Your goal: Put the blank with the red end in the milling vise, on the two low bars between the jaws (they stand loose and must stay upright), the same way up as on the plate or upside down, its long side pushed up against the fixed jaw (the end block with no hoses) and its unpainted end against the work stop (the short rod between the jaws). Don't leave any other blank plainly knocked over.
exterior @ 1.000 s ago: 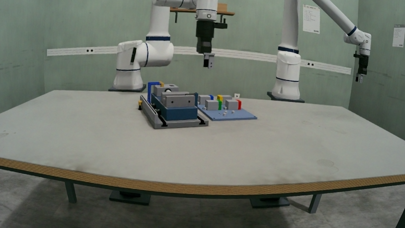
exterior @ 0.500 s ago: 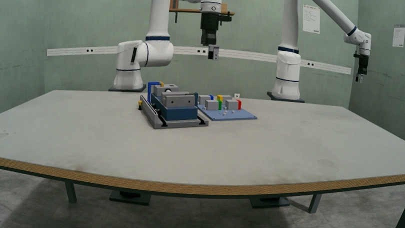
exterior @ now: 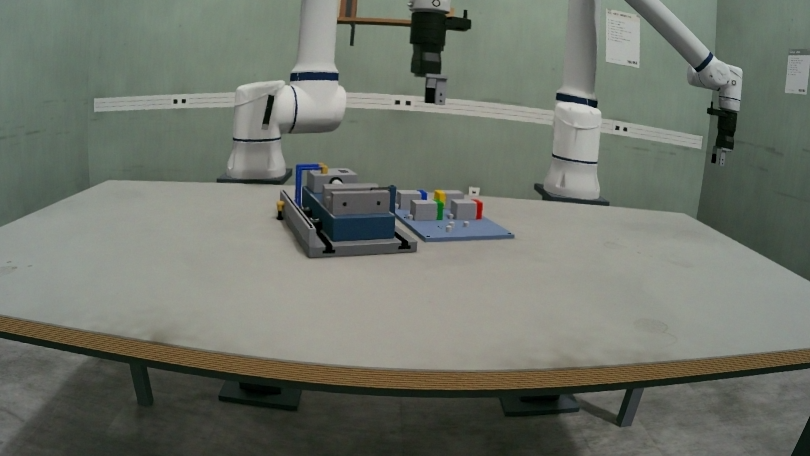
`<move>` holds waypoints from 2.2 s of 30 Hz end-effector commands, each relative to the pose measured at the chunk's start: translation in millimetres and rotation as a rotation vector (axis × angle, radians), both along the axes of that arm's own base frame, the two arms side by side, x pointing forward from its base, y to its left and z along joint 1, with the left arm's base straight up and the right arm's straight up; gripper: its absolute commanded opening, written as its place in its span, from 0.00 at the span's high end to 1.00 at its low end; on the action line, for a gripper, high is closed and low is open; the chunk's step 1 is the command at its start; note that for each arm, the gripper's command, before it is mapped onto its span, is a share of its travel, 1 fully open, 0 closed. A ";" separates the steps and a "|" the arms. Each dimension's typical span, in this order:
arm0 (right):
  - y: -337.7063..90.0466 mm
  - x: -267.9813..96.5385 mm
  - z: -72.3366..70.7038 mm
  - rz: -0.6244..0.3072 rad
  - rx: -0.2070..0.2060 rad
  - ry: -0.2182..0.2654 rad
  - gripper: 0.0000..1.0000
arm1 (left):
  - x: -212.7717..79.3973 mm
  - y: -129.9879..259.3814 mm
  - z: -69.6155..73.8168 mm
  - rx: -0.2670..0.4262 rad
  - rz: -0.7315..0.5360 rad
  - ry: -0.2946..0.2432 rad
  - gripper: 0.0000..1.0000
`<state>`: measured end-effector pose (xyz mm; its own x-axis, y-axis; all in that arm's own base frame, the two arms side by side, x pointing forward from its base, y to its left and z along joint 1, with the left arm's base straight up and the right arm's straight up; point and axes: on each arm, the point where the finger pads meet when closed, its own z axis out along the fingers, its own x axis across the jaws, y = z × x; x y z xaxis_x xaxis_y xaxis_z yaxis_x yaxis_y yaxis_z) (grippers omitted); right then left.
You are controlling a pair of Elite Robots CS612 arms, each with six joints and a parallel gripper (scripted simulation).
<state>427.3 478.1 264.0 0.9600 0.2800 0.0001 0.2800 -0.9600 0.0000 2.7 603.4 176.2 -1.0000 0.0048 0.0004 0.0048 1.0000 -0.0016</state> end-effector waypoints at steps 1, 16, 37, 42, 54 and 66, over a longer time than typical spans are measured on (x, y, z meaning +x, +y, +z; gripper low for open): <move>6.1 -1.3 13.0 0.000 0.001 -0.002 0.00 | 0.1 0.6 0.7 0.001 0.000 0.000 0.00; 21.5 -6.6 45.1 0.000 0.001 -0.002 0.00 | 0.1 0.6 0.7 0.001 0.000 0.000 0.00; 27.3 -8.6 57.2 0.000 0.001 -0.002 0.00 | 0.1 0.6 0.7 0.001 0.000 0.000 0.00; 27.3 -8.6 57.2 0.031 0.001 -0.002 0.00 | 0.1 0.6 0.7 0.001 0.000 0.000 0.00; 27.4 -8.5 57.3 0.215 0.001 -0.002 0.00 | 0.1 0.6 0.7 0.001 0.000 0.000 0.00; 27.4 -8.5 57.3 0.242 0.001 -0.002 0.00 | 0.1 0.6 0.7 0.001 0.000 0.000 0.00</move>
<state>418.2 505.1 320.0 0.8679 0.4967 0.0000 0.4967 -0.8679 0.0001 2.7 603.4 176.2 -1.0000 0.0048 0.0004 0.0048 1.0000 -0.0016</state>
